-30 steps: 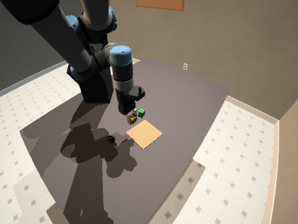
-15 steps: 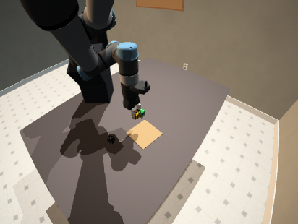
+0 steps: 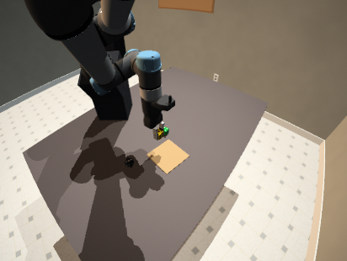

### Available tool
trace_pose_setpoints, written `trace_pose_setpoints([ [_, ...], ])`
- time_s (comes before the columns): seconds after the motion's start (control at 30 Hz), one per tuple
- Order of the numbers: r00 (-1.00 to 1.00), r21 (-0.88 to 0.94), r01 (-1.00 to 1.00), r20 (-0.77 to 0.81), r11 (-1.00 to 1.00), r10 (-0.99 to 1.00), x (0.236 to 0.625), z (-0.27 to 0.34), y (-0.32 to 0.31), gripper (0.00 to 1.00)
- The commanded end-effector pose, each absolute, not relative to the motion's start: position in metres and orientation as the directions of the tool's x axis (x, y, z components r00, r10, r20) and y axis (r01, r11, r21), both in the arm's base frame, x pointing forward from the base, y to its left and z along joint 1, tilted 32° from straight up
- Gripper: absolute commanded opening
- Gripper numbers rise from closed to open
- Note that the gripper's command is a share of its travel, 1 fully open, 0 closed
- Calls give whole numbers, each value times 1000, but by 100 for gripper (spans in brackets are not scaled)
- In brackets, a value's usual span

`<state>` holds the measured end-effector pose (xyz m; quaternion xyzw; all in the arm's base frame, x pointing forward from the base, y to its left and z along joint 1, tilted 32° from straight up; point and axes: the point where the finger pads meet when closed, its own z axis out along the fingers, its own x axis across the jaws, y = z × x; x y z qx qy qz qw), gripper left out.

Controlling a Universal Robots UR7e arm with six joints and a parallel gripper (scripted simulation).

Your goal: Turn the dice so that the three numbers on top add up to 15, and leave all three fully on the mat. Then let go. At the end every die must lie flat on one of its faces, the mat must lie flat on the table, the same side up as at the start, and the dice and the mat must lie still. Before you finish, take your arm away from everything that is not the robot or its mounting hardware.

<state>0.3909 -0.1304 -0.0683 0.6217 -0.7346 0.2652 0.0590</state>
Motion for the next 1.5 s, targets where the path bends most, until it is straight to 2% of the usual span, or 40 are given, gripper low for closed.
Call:
trace_pose_setpoints([
  [0.0,-220,-317,-945,416,86,-882,393,-76,-135,57],
  [0.77,-220,-317,-945,416,86,-882,413,-141,-169,57],
  [1.47,-220,-317,-945,416,86,-882,414,-146,-172,57],
])
